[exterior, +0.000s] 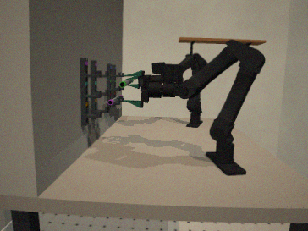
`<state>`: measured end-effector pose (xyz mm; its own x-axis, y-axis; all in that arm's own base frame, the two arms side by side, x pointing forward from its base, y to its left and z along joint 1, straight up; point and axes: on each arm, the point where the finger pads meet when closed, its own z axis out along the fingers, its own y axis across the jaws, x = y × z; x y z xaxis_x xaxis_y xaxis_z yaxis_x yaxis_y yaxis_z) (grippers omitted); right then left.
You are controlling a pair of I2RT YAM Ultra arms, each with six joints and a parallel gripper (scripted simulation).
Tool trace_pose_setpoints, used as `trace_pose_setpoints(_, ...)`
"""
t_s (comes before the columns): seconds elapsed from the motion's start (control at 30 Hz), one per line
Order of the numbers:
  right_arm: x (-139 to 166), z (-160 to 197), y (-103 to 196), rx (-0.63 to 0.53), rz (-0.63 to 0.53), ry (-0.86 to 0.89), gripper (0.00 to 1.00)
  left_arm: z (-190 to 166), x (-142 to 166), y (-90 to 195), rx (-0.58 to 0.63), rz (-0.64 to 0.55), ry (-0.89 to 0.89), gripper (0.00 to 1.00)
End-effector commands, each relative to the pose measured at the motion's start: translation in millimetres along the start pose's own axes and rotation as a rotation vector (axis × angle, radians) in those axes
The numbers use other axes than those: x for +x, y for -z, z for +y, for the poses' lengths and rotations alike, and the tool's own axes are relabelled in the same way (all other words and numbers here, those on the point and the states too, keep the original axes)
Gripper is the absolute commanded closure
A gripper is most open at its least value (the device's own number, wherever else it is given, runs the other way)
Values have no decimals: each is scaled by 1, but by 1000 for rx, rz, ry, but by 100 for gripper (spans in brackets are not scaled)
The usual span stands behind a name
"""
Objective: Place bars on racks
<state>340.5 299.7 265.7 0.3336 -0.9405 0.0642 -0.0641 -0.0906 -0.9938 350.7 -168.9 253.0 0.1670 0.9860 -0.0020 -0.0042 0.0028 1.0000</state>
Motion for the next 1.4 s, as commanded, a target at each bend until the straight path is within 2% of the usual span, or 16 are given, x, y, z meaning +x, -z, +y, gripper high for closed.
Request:
trace_pose_setpoints(0.0,-4,-30,2,91,-2,-64,100,-4,-2,1,5,-3,-2,0)
trace_pose_setpoints(1.37,-6,-45,-2,91,-2,-64,100,-4,-2,1,5,-3,-2,0)
